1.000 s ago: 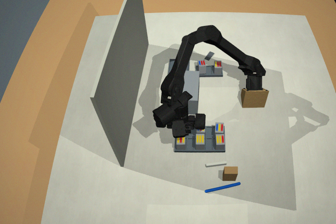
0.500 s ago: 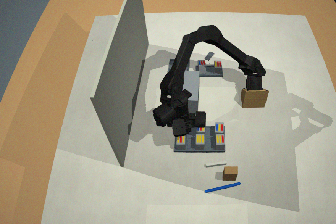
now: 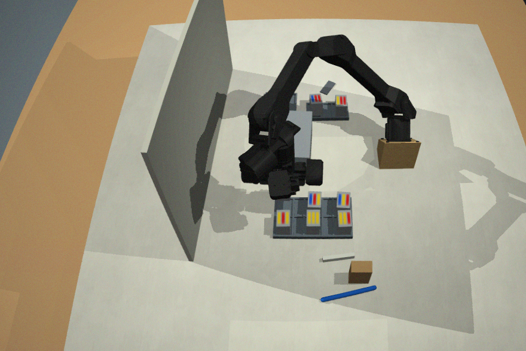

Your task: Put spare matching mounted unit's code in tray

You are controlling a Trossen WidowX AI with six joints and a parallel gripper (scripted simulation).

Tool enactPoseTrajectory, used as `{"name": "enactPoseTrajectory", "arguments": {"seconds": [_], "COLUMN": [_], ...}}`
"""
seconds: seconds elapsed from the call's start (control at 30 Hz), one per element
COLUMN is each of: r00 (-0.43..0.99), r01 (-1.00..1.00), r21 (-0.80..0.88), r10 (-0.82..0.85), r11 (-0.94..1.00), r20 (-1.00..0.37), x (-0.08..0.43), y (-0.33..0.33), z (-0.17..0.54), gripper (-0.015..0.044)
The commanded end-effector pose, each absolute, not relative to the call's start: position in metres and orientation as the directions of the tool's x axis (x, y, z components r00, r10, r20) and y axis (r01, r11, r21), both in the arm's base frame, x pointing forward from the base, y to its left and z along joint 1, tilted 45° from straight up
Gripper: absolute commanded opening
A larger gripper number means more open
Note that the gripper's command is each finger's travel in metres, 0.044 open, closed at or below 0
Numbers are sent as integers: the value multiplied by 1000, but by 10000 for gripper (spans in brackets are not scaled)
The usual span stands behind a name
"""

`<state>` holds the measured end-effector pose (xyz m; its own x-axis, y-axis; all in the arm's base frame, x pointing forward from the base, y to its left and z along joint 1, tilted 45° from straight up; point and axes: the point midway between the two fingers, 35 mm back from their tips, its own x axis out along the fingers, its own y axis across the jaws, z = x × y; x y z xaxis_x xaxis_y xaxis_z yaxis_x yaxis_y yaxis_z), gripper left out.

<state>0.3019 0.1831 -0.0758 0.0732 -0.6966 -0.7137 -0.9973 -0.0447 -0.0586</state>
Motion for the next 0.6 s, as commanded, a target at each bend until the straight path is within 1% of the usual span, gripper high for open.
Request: {"name": "enactPoseTrajectory", "arguments": {"seconds": [0.0,0.13,0.57], "r00": [75,73,74], "r01": [-997,-997,-997], "r21": [-65,-59,-64], "r10": [-692,-696,-691], "r11": [-40,-44,-40], "r20": [-718,-714,-719], "x": [302,302,300], "y": [187,186,224], "z": [-73,-73,-36], "gripper": [0,0,0]}}
